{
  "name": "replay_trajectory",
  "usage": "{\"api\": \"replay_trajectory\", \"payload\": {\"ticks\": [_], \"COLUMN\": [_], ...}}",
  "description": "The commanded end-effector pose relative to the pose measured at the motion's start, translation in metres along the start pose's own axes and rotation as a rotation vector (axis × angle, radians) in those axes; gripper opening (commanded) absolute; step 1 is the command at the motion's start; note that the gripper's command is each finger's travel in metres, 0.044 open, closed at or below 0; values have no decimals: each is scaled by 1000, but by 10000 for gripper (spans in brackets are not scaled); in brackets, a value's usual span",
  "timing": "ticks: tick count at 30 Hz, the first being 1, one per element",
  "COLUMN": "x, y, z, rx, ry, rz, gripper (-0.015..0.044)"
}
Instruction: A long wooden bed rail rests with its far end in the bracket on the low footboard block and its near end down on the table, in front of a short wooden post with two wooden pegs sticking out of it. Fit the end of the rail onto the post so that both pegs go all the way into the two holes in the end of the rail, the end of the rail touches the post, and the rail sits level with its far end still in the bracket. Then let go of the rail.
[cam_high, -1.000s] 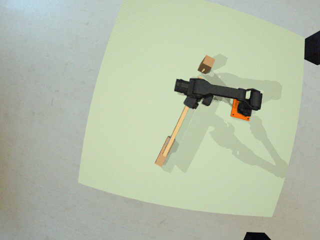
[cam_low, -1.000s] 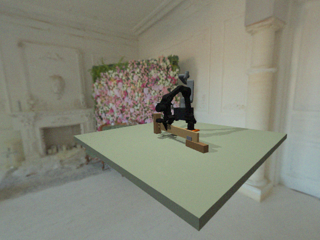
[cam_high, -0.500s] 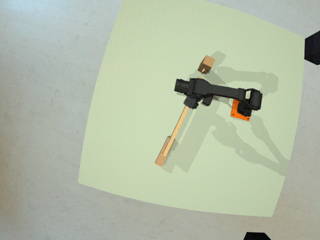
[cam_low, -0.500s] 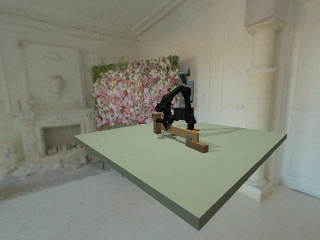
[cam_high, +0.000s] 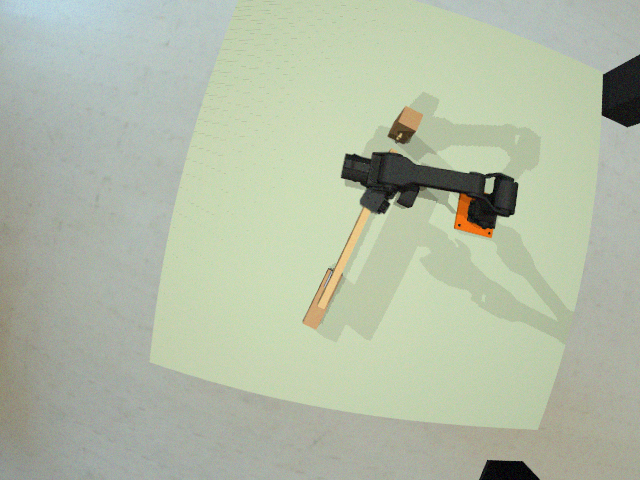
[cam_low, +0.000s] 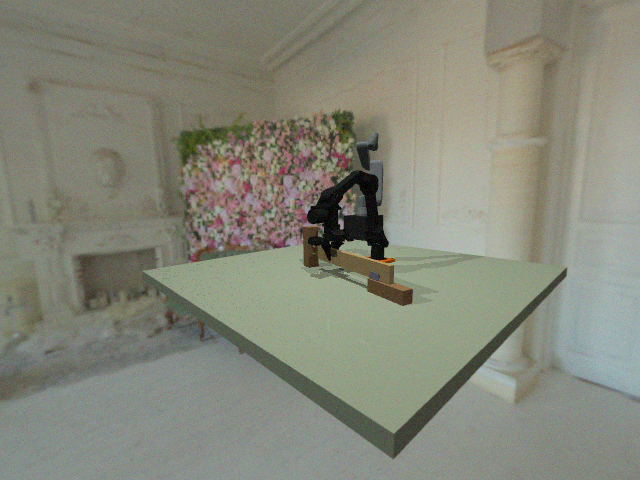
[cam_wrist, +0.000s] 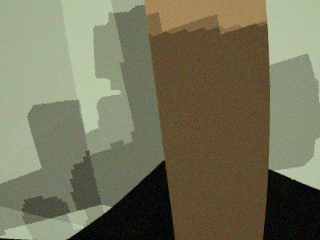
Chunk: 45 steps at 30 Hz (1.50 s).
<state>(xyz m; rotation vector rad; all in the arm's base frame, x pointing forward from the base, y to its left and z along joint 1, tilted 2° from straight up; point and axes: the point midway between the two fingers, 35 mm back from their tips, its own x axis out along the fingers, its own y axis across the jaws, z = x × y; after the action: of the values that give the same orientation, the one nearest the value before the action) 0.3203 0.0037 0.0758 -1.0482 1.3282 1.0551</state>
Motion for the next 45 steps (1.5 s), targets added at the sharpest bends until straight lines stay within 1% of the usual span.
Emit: {"api": "replay_trajectory", "payload": {"ticks": [1,45], "x": [-3,0], "y": [-1,-1], "z": [3,-3], "rx": [1,1], "ry": [-5,-4], "rz": [-6,-6], "gripper": [0,0]}}
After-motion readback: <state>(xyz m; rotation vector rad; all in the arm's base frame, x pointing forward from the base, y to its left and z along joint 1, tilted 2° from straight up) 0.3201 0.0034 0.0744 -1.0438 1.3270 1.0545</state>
